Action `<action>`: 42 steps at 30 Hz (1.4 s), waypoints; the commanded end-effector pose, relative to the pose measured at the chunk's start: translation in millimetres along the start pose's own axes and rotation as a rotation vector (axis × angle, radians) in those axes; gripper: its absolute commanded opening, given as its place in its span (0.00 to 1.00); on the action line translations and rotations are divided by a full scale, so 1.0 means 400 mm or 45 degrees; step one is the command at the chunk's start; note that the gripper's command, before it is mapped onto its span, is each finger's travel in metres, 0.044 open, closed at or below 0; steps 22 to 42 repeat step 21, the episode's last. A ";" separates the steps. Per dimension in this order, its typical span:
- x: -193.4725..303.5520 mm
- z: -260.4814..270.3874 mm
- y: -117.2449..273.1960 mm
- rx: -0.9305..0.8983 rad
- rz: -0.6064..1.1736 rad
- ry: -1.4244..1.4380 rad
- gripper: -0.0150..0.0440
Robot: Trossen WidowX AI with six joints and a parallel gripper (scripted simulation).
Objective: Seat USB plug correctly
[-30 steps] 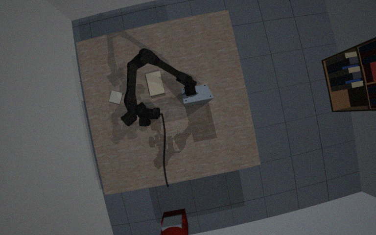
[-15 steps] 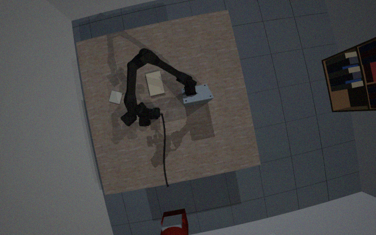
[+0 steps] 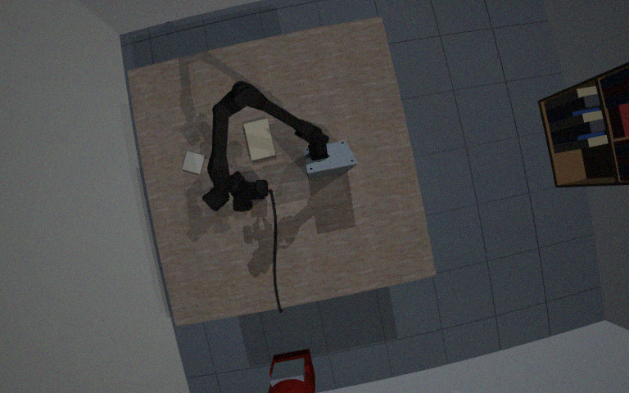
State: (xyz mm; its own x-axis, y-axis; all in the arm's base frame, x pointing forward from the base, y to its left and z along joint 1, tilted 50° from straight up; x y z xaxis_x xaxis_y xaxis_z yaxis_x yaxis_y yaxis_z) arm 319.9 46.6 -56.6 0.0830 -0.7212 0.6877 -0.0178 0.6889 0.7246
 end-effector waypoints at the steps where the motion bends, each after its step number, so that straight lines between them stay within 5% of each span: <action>1: -0.001 0.000 0.001 0.001 0.000 0.001 0.42; 42: -0.003 -0.001 0.030 0.001 -0.001 0.000 0.42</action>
Point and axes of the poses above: the point midway between the two fingers, 35 mm back from their tips, its own y axis back along the fingers, its own z axis across the jaws, x = y × z, the point moved 2 cm from there along y, back along the fingers, and after that the axes turned 15 degrees about y, right-handed, at the moved point
